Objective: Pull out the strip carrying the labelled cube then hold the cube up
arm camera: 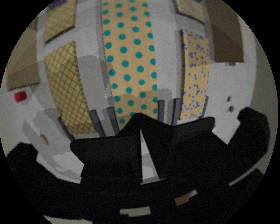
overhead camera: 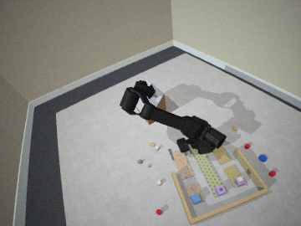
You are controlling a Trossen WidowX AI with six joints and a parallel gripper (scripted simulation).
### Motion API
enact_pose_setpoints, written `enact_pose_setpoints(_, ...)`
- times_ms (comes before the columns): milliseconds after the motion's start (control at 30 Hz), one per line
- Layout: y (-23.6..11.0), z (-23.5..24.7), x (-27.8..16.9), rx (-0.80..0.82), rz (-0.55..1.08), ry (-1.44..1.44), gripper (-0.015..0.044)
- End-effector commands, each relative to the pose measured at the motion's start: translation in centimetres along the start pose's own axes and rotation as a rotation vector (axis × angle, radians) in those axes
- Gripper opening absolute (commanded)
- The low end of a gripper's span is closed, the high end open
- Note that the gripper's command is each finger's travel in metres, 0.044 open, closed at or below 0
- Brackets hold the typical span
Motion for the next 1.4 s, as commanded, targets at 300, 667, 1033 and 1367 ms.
enact_pose_setpoints(300,0.3,0.0,0.0,-0.003,0.001,-0.007,0.0000)
enact_pose_setpoints(667,0.4,0.0,0.0,-0.003,0.001,-0.007,0.0000)
enact_pose_setpoints(1033,0.4,0.3,-1.3,-0.003,0.002,-0.007,0.0000)
enact_pose_setpoints(1367,0.4,0.6,-2.8,-0.003,0.002,-0.008,0.0000)
Point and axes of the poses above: the point midway between the two fingers, 35 mm back from their tips, its own y axis out along the fingers, its own z axis across the jaws, x = y × z, the point moved 1 cm from there along -y, back along the fingers, and after that the axes turned 10 degrees about -y, right-handed, at the moved point
